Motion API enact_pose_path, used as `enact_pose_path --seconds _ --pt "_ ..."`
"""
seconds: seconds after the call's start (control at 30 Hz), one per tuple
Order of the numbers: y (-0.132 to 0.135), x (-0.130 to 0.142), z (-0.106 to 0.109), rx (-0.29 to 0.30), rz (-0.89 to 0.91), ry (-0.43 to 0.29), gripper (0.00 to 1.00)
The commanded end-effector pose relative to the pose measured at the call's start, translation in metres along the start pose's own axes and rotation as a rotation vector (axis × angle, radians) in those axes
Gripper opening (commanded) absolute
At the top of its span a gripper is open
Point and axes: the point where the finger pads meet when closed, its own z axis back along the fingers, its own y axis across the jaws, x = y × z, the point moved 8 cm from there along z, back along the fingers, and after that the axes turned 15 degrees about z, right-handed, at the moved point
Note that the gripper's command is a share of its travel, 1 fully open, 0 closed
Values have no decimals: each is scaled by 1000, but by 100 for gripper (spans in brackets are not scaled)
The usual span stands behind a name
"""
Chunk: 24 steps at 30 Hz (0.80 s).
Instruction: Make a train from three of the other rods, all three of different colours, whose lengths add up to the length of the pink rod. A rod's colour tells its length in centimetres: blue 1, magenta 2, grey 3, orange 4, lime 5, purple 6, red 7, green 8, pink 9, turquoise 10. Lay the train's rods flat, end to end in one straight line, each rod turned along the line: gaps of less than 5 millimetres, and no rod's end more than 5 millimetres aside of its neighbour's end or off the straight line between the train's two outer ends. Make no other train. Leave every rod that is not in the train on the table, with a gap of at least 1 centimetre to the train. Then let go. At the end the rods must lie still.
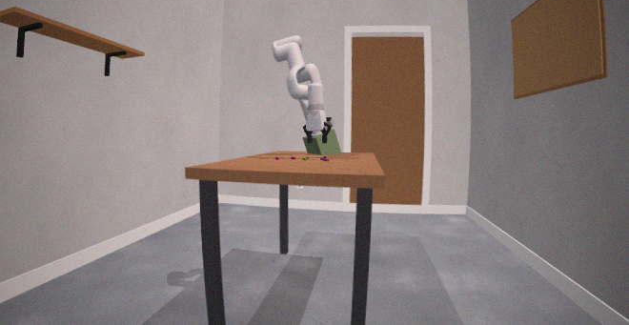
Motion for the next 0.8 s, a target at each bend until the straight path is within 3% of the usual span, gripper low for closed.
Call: enact_pose_path --seconds 0.0,0.43,0.77 --pt "12 -14 1 -24 -159 -46 100" --pt "28 -38 1 -18 -439 -53 100" --pt "30 -42 1 -17 -484 -55 100"
